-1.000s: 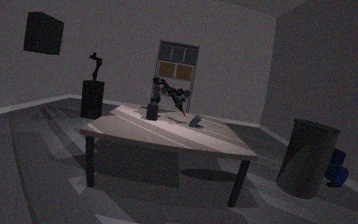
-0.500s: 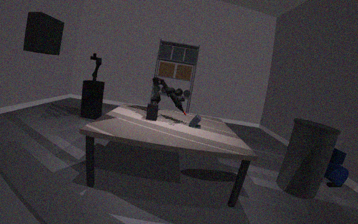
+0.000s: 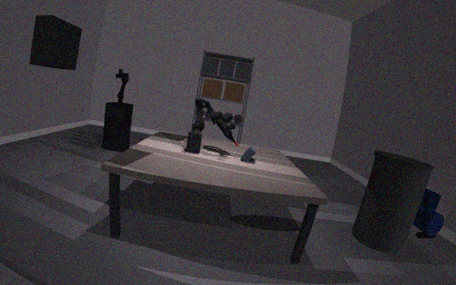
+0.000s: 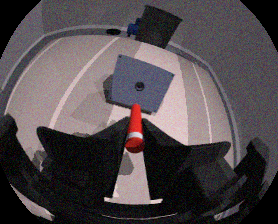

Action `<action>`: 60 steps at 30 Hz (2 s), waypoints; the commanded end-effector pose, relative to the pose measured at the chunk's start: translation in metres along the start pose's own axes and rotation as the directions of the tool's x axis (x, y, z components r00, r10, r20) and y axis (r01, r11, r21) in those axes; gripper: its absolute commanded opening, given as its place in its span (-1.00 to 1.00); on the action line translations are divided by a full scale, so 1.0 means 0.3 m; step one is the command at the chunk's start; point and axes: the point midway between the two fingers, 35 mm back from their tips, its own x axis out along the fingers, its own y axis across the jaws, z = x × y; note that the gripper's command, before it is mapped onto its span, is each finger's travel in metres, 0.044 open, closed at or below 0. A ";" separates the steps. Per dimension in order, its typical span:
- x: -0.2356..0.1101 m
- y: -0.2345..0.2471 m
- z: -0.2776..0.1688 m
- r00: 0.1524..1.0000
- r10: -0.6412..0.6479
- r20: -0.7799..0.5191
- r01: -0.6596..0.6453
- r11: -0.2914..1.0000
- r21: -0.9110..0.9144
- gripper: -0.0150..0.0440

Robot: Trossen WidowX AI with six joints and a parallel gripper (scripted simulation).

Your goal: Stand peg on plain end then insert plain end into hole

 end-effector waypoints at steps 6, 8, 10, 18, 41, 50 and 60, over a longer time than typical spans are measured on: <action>0.023 -0.008 0.009 1.000 -0.007 0.021 0.008 1.000 -0.007 -0.49; 0.027 -0.009 0.011 1.000 -0.008 0.025 0.008 1.000 -0.009 -0.49; 0.032 -0.010 0.013 1.000 -0.008 0.030 0.009 1.000 -0.011 -0.49; 0.050 -0.013 0.020 0.999 -0.010 0.047 0.011 1.000 -0.020 -0.49; 0.097 -0.018 0.033 0.995 -0.009 0.099 0.014 0.999 -0.042 -0.49; 0.114 -0.018 0.036 0.993 -0.008 0.120 0.014 0.999 -0.049 -0.49; 0.127 -0.018 0.036 0.991 -0.006 0.136 0.013 0.999 -0.052 -0.49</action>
